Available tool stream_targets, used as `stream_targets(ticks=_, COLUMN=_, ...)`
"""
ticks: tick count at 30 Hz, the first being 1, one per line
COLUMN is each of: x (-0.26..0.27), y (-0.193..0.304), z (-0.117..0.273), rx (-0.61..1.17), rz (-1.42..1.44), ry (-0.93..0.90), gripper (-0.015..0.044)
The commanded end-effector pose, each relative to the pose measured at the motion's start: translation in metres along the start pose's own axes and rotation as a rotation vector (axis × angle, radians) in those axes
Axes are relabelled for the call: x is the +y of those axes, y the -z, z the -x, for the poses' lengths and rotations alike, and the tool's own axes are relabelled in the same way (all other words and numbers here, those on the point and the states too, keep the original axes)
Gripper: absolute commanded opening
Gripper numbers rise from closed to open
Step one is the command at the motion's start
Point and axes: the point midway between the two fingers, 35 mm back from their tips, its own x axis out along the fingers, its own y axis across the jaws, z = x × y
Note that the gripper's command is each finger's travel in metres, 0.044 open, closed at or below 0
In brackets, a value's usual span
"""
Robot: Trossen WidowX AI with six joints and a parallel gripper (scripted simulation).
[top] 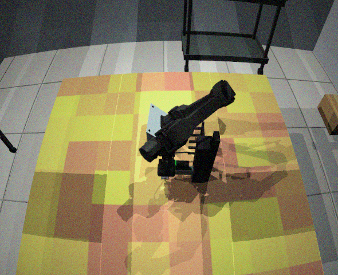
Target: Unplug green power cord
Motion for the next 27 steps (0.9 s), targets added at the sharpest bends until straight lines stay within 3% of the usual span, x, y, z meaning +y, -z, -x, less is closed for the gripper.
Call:
stream_targets(ticks=1, x=0.000, y=0.003, z=-0.001, rx=0.001, rz=0.005, ry=0.000, gripper=0.0131)
stream_targets(ticks=13, x=0.002, y=-0.017, z=0.004, rx=-0.003, rz=0.005, ry=-0.001, gripper=0.0440)
stream_targets(ticks=17, x=0.001, y=-0.055, z=0.011, rx=-0.004, rz=0.006, ry=-0.001, gripper=0.0440)
stream_targets(ticks=27, x=0.001, y=-0.058, z=0.012, rx=-0.004, rz=0.006, ry=-0.001, gripper=0.0440)
